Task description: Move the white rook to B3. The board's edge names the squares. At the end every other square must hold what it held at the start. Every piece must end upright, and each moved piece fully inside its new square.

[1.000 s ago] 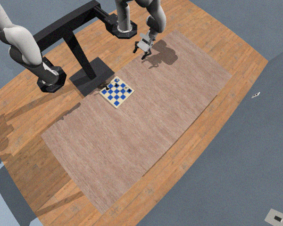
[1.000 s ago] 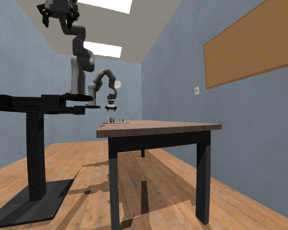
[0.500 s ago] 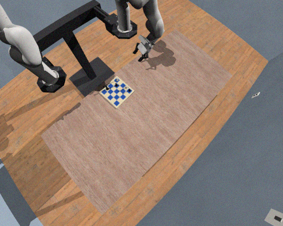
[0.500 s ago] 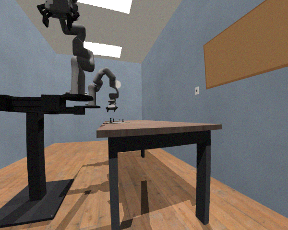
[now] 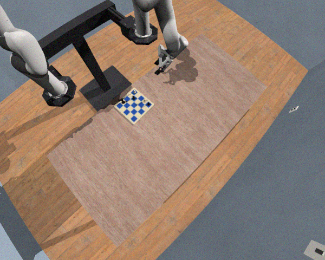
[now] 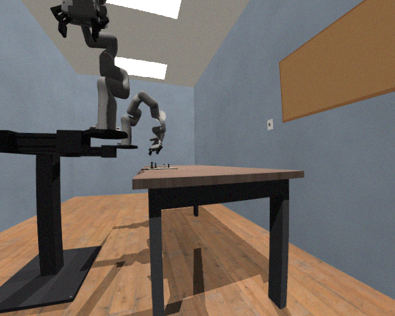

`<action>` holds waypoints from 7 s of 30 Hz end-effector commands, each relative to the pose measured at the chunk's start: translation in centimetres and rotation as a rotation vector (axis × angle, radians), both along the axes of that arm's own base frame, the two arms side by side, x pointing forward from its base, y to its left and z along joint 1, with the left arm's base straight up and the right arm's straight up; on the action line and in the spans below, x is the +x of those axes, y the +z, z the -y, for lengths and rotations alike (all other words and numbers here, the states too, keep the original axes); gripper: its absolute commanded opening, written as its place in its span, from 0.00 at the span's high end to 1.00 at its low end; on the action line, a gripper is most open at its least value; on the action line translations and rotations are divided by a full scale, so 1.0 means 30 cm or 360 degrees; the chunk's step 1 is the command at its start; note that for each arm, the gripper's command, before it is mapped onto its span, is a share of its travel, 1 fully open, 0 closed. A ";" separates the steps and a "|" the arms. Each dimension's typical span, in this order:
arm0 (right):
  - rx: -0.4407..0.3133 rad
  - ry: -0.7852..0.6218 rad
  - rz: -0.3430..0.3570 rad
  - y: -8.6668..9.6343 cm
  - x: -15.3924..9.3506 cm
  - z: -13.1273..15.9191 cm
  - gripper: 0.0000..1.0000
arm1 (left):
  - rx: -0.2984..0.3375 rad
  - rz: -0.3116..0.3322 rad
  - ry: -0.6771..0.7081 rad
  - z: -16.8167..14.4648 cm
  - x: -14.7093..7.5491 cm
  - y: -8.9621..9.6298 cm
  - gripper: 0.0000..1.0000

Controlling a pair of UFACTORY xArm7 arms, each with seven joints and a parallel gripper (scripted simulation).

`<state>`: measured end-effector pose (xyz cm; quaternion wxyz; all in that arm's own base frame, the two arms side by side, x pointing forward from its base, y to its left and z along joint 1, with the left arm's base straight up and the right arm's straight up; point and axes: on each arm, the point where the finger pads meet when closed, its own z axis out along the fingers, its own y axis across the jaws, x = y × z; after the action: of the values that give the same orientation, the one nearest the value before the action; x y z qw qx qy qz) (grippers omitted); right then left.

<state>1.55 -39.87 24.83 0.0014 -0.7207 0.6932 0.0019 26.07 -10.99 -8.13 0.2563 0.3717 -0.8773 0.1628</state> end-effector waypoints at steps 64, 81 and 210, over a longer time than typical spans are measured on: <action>-0.0007 0.0000 0.0001 0.006 0.000 0.004 0.00 | 0.0233 0.1060 -0.2284 0.672 0.282 0.059 0.00; -0.0007 0.0000 0.0001 0.006 0.000 0.004 0.00 | 0.0238 0.1056 -0.2281 0.666 0.278 -0.064 0.61; -0.0007 0.0000 0.0001 0.006 0.000 0.004 0.00 | 0.0239 0.1056 -0.2282 0.667 0.279 -0.341 0.61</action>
<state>1.55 -39.87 24.83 0.0014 -0.7207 0.6932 0.0019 34.29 -30.85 -18.42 0.0002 -0.3354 -0.9421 -0.0001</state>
